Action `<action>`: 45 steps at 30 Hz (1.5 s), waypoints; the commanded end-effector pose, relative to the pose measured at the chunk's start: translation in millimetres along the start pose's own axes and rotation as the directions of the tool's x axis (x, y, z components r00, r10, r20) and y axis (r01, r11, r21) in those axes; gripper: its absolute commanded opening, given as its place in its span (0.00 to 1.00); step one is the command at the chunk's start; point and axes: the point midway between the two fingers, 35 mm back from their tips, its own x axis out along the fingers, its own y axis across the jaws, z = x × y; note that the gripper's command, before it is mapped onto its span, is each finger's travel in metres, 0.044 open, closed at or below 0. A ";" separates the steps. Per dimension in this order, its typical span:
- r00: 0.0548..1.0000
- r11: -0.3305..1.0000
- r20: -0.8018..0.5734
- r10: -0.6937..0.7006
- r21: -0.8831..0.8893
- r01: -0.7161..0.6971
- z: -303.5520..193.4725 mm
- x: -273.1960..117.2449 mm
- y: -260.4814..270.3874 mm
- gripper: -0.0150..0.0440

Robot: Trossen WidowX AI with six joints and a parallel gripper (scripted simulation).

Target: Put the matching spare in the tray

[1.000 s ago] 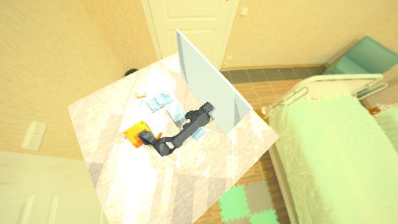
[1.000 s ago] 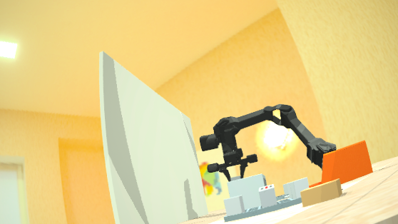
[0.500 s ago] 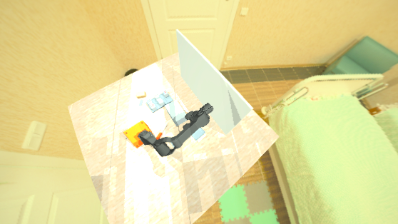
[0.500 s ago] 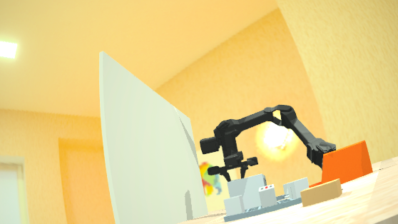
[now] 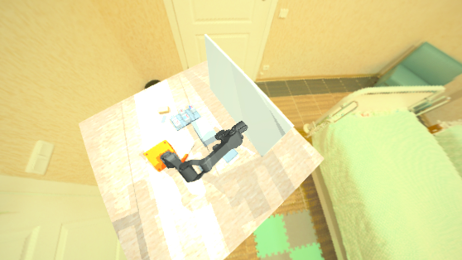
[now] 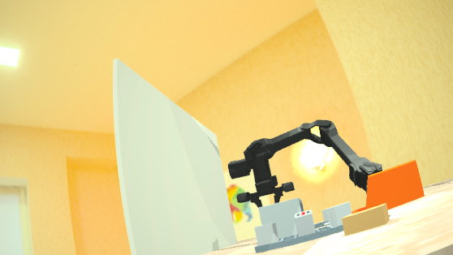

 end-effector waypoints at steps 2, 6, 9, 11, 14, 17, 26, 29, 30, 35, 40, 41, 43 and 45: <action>1.000 1.000 0.005 0.004 -0.002 -0.004 0.1 4.6 1.0 0.25; 1.000 1.000 0.005 0.004 -0.002 -0.004 0.1 7.5 1.1 0.25; 1.000 1.000 0.006 0.004 -0.002 -0.004 0.0 9.6 1.2 0.25; 1.000 1.000 0.006 0.004 -0.002 -0.004 0.0 11.1 1.3 0.25; 1.000 1.000 0.006 0.004 -0.002 -0.004 0.0 13.3 1.4 0.25; 1.000 1.000 0.006 0.004 -0.002 -0.004 0.0 15.4 1.5 0.25; 1.000 1.000 0.006 0.004 -0.001 -0.004 -0.1 21.9 2.0 0.25; 1.000 1.000 0.006 0.004 -0.001 -0.004 -0.2 24.1 2.2 0.25; 1.000 1.000 0.006 0.004 -0.001 -0.004 -0.2 24.8 2.3 0.25; 1.000 1.000 0.006 0.004 -0.001 -0.004 -0.3 28.4 2.7 0.25; 1.000 1.000 0.006 0.004 -0.001 -0.004 -0.3 32.0 3.1 0.25; 1.000 1.000 0.006 0.004 -0.001 -0.004 -0.4 32.8 3.2 0.25; 1.000 1.000 0.006 0.004 0.000 -0.004 -0.4 34.2 3.4 0.25; 1.000 1.000 0.006 0.004 0.000 -0.004 -0.4 35.6 3.6 0.25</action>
